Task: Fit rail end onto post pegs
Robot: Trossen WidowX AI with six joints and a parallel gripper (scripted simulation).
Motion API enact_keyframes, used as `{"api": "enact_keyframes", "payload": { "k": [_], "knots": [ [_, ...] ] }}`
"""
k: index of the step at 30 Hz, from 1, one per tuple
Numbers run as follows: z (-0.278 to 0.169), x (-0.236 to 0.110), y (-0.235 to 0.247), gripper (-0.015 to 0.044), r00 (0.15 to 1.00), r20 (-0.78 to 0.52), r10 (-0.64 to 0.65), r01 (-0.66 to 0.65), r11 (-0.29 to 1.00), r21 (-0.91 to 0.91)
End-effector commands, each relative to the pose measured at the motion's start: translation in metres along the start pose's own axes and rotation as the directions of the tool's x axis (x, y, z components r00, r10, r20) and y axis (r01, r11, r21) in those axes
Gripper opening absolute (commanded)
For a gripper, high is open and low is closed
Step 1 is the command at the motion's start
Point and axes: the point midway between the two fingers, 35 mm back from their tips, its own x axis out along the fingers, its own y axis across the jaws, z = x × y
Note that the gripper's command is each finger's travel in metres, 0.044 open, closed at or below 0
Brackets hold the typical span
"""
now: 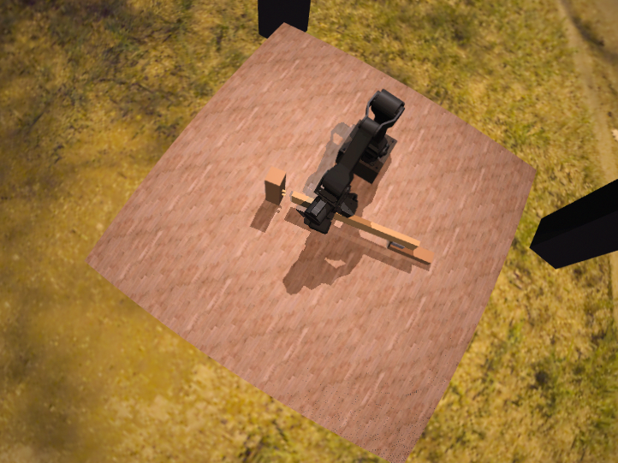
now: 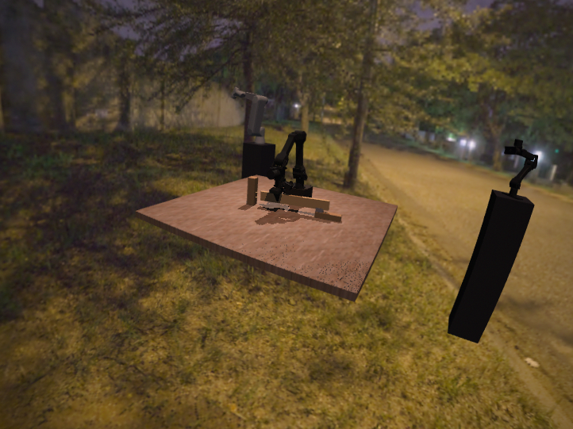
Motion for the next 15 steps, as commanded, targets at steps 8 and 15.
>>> {"api": "enact_keyframes", "payload": {
  "k": [8, 15],
  "knots": [
    [0.0004, 0.0017, -0.0032, 0.0000, 1.000, 0.005, -0.015, 0.015, 1.000, 0.002],
    [0.0004, 0.0018, -0.0022, 0.0000, 1.000, 0.005, -0.015, 0.015, 1.000, 0.002]
  ]
}}
